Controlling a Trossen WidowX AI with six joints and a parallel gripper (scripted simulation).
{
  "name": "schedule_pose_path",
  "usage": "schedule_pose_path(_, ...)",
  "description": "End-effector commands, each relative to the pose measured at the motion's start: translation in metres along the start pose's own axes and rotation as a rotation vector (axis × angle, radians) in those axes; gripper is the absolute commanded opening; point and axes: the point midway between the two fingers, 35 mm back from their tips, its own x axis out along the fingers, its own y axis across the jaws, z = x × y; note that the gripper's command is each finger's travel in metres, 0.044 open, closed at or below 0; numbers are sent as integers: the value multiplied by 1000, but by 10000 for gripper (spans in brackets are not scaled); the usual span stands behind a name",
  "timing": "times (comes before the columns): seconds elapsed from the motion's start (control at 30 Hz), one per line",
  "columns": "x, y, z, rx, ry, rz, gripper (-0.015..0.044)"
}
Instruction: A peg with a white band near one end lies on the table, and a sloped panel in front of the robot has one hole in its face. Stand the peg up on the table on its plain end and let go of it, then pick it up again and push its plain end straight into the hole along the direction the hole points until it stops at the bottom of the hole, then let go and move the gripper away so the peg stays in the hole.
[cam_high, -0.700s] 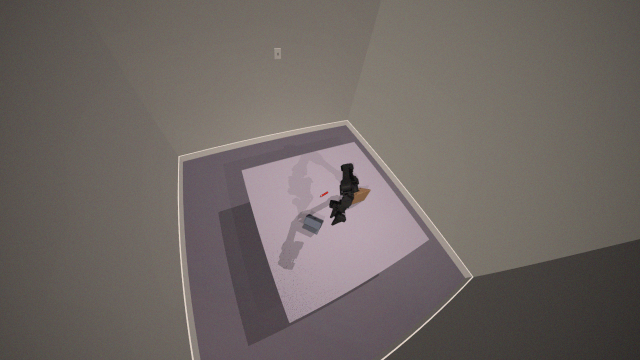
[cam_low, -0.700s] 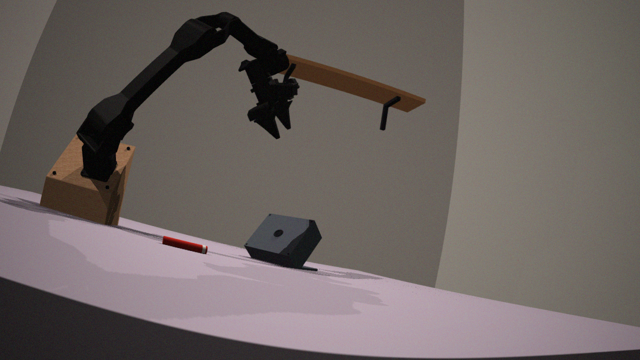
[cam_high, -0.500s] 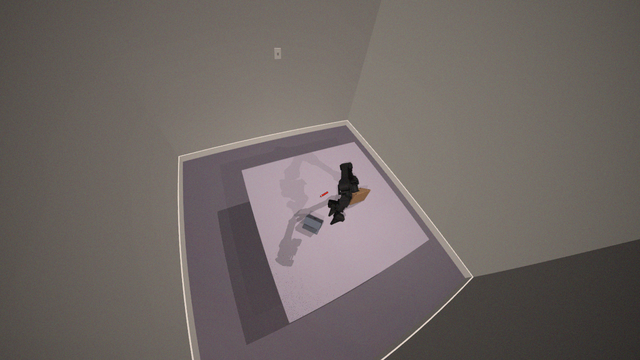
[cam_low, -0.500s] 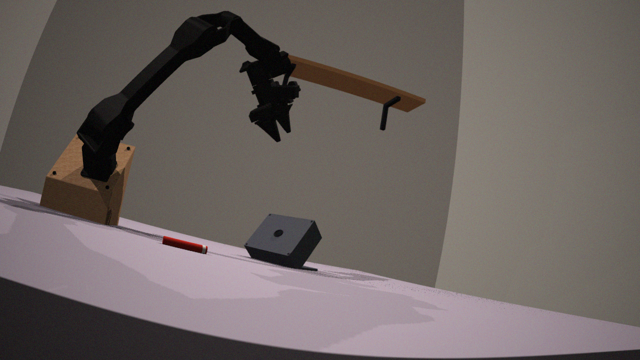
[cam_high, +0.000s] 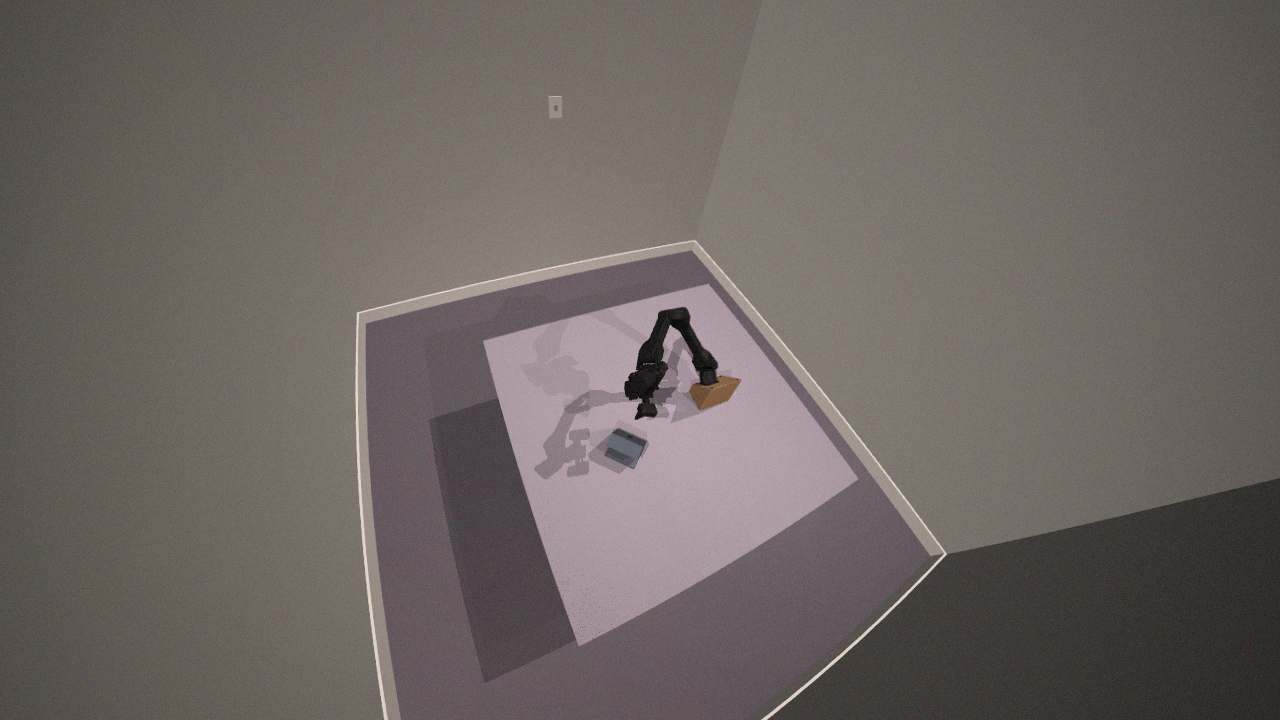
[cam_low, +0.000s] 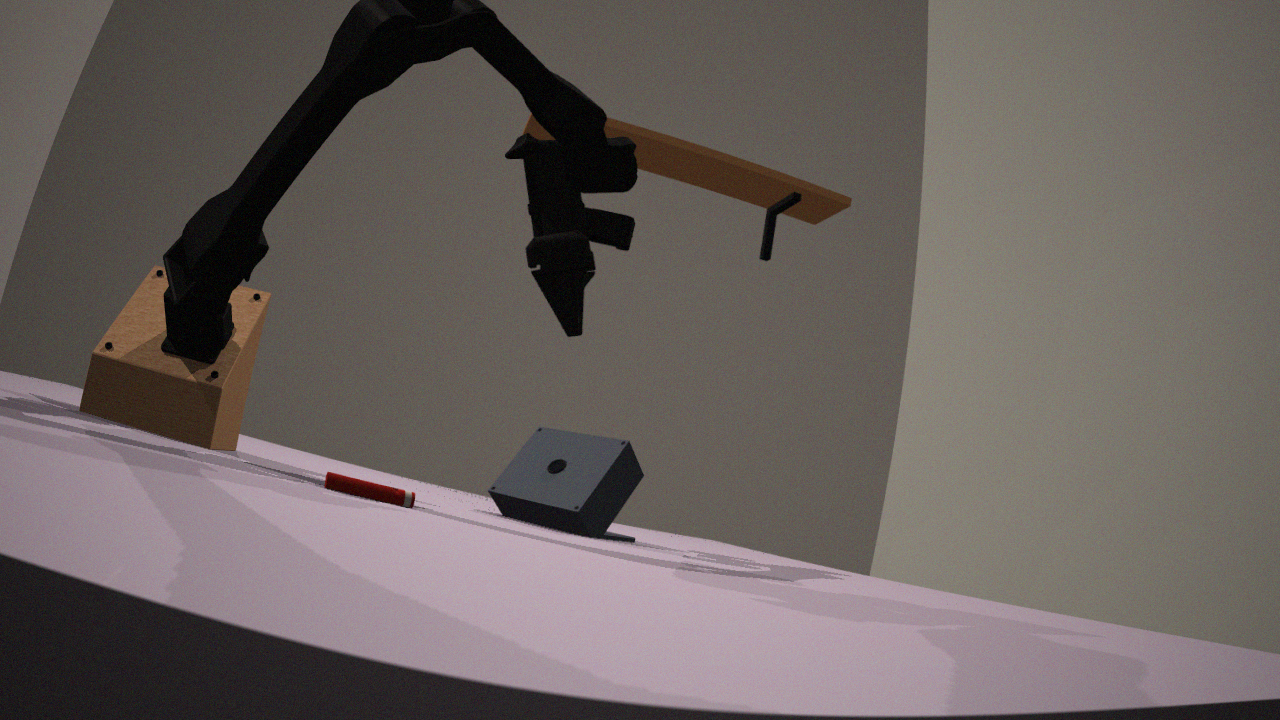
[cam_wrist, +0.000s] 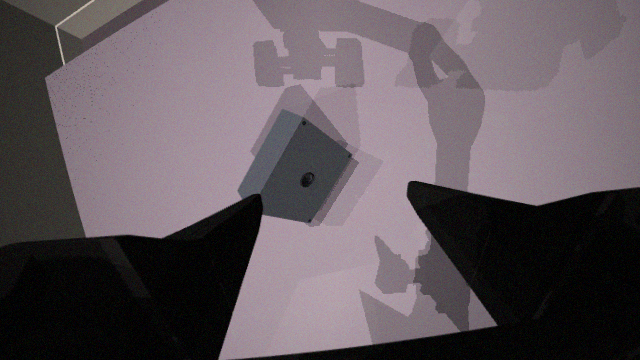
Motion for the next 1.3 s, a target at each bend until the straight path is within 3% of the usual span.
schedule_pose_path(0.0, 19, -60, -20, -123, 87, -61, 440)
schedule_pose_path(0.47, 47, -196, -122, -458, 391, -121, 440)
schedule_pose_path(1.27, 70, -201, -130, -462, 394, -116, 440)
